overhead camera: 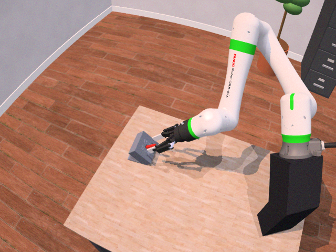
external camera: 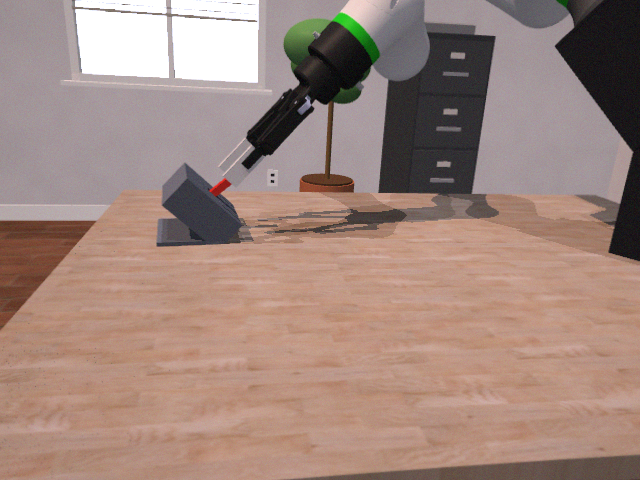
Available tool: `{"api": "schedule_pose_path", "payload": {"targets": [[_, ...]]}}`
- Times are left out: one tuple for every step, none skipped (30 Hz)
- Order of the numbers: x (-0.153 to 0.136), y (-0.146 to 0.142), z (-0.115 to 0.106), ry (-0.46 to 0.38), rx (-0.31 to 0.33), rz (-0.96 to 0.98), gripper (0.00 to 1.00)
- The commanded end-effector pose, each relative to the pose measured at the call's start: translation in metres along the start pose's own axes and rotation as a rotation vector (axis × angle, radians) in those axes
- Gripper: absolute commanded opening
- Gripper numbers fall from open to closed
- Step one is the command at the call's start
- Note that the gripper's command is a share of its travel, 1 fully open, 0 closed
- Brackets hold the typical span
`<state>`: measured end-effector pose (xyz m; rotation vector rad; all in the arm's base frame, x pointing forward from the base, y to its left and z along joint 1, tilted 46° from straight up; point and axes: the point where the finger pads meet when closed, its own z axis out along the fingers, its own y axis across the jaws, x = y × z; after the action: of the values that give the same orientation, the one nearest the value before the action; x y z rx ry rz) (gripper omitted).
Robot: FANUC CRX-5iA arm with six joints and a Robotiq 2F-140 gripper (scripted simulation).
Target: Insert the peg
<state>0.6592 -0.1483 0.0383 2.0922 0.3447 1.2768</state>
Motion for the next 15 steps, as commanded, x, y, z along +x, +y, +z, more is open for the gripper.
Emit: {"api": "schedule_pose_path", "payload": {"targets": [[0.001,0.000,-0.009,0.000,0.000,0.000,0.48],[0.001,0.000,-0.012,0.000,0.000,0.000,0.50],[0.001,0.000,-0.015,0.000,0.000,0.000,0.52],[0.001,0.000,-0.019,0.000,0.000,0.000,0.53],[0.001,0.000,-0.022,0.000,0.000,0.000,0.55],[0.001,0.000,-0.025,0.000,0.000,0.000,0.57],[0.001,0.000,-0.029,0.000,0.000,0.000,0.59],[0.001,0.000,-0.032,0.000,0.000,0.000,0.61],[0.001,0.000,-0.035,0.000,0.000,0.000,0.62],[0.001,0.000,-0.039,0.000,0.000,0.000,0.64],[0.001,0.000,-0.039,0.000,0.000,0.000,0.64],[0.001,0.000,-0.039,0.000,0.000,0.000,0.64],[0.001,0.000,-0.042,0.000,0.000,0.000,0.66],[0.001,0.000,-0.045,0.000,0.000,0.000,0.68],[0.001,0.000,-0.049,0.000,0.000,0.000,0.70]]}}
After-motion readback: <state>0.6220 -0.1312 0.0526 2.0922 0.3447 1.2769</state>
